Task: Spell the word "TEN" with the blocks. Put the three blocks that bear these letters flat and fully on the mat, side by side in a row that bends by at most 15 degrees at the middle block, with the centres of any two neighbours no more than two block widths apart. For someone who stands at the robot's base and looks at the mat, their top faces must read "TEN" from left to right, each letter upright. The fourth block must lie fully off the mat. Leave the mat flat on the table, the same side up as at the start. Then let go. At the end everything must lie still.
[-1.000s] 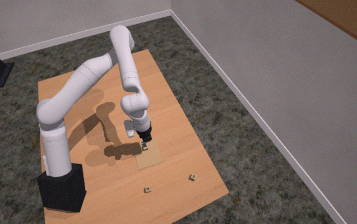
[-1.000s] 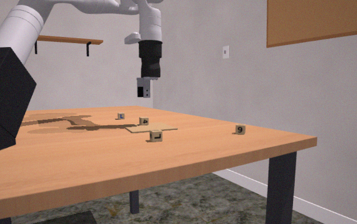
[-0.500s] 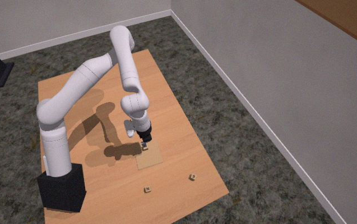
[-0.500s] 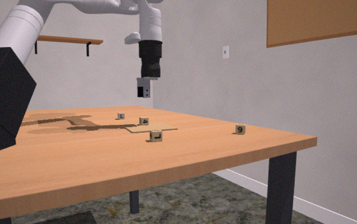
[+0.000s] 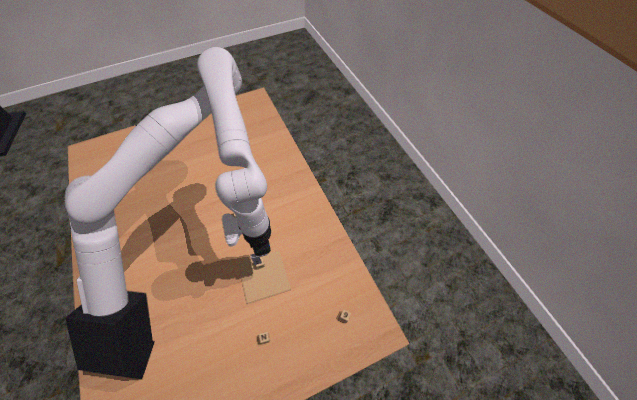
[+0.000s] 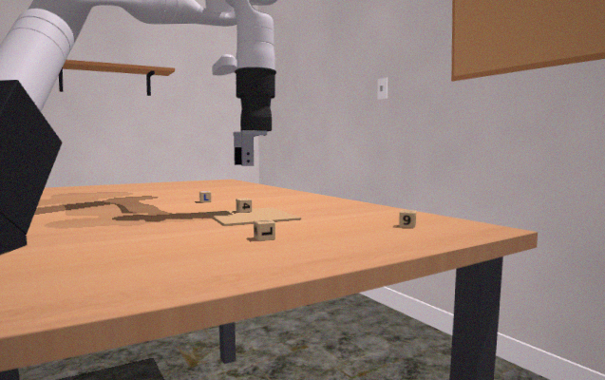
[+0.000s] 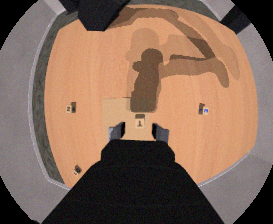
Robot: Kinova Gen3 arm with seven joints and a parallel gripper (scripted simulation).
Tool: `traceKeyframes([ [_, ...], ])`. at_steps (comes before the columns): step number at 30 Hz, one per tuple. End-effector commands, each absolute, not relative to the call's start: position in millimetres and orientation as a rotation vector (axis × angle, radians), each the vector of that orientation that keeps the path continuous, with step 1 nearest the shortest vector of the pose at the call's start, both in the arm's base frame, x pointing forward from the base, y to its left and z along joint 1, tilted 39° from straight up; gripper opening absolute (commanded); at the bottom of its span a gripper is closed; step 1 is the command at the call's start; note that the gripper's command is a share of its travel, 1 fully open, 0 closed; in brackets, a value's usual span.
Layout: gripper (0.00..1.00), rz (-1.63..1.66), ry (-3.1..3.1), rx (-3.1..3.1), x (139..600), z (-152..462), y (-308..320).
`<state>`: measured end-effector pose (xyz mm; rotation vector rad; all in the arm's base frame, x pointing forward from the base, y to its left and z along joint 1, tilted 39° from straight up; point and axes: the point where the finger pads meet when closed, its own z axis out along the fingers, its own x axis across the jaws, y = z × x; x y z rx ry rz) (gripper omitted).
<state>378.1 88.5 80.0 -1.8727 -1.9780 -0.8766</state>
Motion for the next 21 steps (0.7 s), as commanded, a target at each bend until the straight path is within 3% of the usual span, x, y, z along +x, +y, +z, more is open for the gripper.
traceKeyframes([
  [1,1.0,-0.866,-1.95,-1.898,378,78,85],
  [21,1.0,-0.732,-1.516,-2.18,380,64,68],
])
